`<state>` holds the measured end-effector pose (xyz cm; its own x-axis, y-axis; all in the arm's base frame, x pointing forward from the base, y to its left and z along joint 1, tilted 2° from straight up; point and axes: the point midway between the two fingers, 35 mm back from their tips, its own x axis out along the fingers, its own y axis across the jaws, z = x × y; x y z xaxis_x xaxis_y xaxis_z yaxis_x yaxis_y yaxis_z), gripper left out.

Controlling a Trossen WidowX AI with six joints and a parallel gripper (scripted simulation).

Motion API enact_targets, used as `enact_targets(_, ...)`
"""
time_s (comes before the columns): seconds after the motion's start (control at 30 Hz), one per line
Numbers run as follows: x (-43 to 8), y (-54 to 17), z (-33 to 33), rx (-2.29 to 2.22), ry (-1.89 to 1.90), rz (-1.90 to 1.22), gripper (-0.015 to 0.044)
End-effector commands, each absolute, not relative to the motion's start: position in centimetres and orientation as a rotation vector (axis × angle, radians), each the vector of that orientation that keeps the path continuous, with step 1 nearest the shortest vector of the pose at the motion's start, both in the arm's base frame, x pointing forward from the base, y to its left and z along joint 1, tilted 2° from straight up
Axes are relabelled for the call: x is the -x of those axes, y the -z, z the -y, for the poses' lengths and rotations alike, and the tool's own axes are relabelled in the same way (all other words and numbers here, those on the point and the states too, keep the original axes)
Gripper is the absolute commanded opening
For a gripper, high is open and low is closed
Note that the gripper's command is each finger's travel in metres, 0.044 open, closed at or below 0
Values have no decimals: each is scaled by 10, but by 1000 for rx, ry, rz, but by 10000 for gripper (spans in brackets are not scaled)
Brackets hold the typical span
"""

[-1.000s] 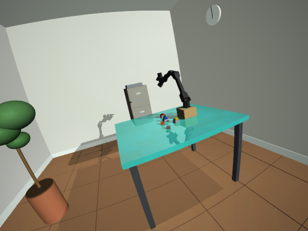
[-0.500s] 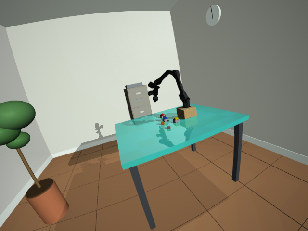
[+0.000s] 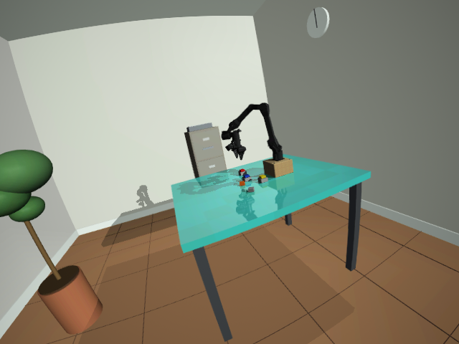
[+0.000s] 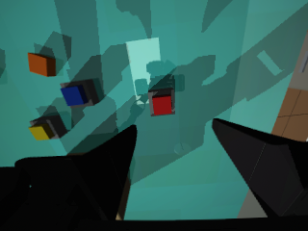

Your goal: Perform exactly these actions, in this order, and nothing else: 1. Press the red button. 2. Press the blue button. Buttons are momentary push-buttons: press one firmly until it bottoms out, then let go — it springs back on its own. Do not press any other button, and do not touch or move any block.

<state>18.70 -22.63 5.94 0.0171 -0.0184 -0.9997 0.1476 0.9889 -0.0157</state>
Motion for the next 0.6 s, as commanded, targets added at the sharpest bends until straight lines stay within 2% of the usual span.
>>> enact_targets(0.0, -185, -18, 221, -115, 104, -1562, 295)
enact_targets(0.33, -184, -5, 219, -115, 104, -1562, 32)
enact_targets(0.57, -184, -5, 219, -115, 104, -1562, 20)
